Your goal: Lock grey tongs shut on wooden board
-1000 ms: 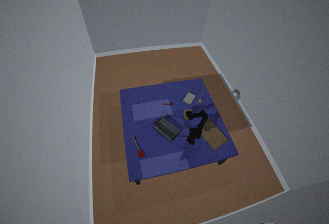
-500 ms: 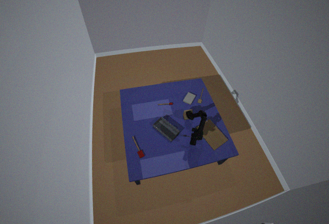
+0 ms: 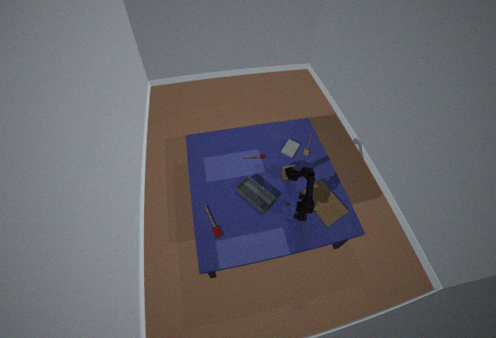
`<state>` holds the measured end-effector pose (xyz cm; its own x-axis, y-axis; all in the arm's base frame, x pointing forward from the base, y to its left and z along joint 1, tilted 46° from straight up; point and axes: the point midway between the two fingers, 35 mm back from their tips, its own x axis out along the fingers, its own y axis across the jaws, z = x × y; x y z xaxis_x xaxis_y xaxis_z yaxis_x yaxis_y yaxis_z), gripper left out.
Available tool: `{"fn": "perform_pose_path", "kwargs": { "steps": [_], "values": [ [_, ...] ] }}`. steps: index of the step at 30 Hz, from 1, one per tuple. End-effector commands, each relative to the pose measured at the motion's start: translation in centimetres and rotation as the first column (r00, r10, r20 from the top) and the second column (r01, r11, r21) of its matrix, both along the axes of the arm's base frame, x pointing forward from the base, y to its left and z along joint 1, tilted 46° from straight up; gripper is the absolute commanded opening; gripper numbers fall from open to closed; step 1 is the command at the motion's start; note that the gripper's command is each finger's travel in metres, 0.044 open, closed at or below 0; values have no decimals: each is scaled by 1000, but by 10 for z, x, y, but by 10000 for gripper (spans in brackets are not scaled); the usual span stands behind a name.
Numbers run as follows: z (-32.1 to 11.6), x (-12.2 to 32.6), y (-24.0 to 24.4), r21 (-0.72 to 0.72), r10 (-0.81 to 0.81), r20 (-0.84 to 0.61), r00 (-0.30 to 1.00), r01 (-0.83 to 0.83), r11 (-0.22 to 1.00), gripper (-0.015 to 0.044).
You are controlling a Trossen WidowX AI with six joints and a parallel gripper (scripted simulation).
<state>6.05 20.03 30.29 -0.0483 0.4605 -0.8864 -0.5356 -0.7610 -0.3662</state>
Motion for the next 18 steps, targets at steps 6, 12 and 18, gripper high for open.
{"fn": "perform_pose_path", "kwargs": {
  "steps": [6, 12, 18],
  "values": [
    [-6, -17, 6, -56, -56, -2, 998, 56, 997, -150],
    [-9, -29, 9, -83, -88, 4, 996, 88, 993, -150],
    [-11, -41, 12, -101, -124, 15, 992, 125, 987, -150]
  ]
}}
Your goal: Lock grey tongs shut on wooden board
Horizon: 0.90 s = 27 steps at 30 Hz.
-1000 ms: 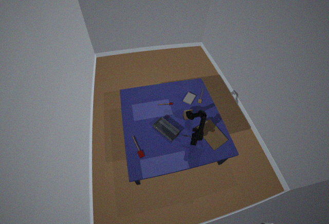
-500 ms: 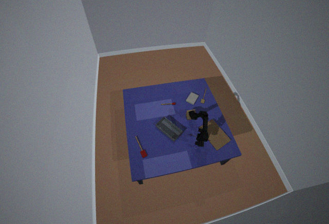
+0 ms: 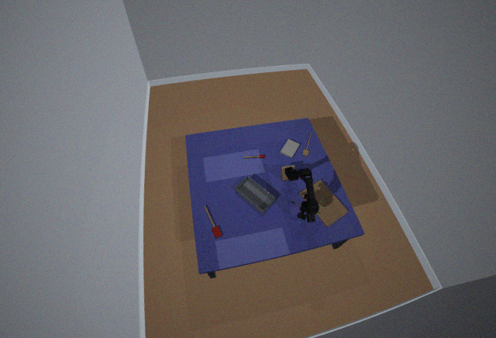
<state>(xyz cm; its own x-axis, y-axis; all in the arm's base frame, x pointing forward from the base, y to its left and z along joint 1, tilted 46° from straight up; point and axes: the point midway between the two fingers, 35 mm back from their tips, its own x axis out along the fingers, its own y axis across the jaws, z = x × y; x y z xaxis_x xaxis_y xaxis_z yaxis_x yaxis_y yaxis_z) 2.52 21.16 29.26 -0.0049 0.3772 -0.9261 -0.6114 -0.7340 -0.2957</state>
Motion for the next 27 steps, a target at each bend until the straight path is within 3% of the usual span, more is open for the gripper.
{"fn": "perform_pose_path", "kwargs": {
  "steps": [1, 27],
  "values": [
    [-1, -8, 2, -10, -29, 10, 1000, 29, 1000, -150],
    [-6, -67, 8, 21, -173, 65, 983, 172, 985, -150]
  ]
}}
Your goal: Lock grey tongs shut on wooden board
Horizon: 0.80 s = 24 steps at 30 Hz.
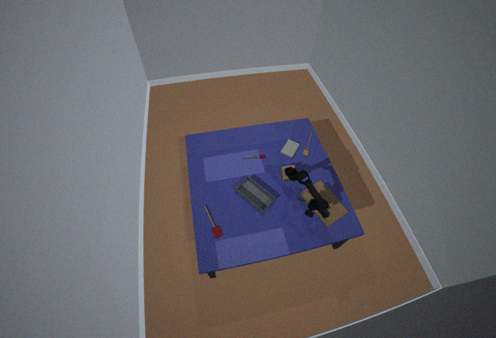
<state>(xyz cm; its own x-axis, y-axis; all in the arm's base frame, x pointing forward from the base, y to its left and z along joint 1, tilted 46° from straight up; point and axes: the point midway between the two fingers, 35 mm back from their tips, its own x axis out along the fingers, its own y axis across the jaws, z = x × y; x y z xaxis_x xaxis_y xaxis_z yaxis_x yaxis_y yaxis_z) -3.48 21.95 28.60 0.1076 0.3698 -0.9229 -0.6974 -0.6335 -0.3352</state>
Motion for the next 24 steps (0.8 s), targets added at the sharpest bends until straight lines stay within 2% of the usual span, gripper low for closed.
{"fn": "perform_pose_path", "kwargs": {
  "steps": [1, 24],
  "values": [
    [0, -9, 0, 19, -25, 10, 1000, 25, 1000, -150],
    [4, -69, -9, 175, -123, 2, 992, 120, 977, -150]
  ]
}}
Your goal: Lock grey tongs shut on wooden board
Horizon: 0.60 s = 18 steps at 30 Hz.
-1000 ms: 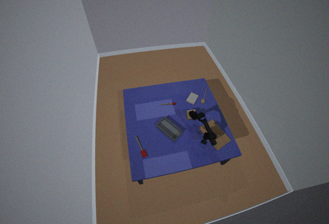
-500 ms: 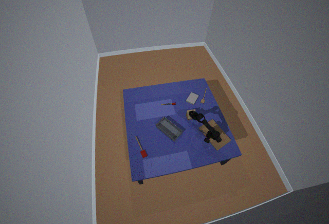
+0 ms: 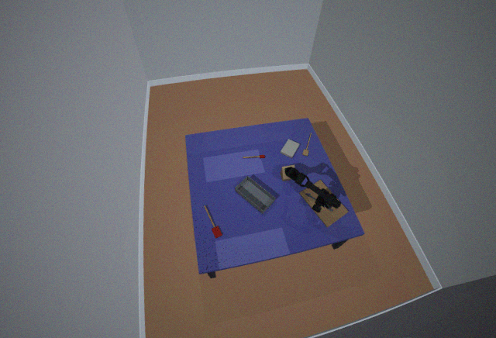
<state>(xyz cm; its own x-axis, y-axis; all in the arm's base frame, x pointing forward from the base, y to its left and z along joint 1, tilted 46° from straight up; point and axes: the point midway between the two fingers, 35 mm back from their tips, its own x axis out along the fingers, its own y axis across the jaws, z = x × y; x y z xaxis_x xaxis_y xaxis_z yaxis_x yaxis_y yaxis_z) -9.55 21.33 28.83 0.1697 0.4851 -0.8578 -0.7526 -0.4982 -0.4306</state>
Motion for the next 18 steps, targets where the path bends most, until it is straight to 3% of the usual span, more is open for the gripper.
{"fn": "perform_pose_path", "kwargs": {
  "steps": [1, 18],
  "values": [
    [2, -11, -3, 38, -14, -6, 1000, 14, 999, -150],
    [9, -58, -23, 206, -44, -83, 996, 60, 977, -150]
  ]
}}
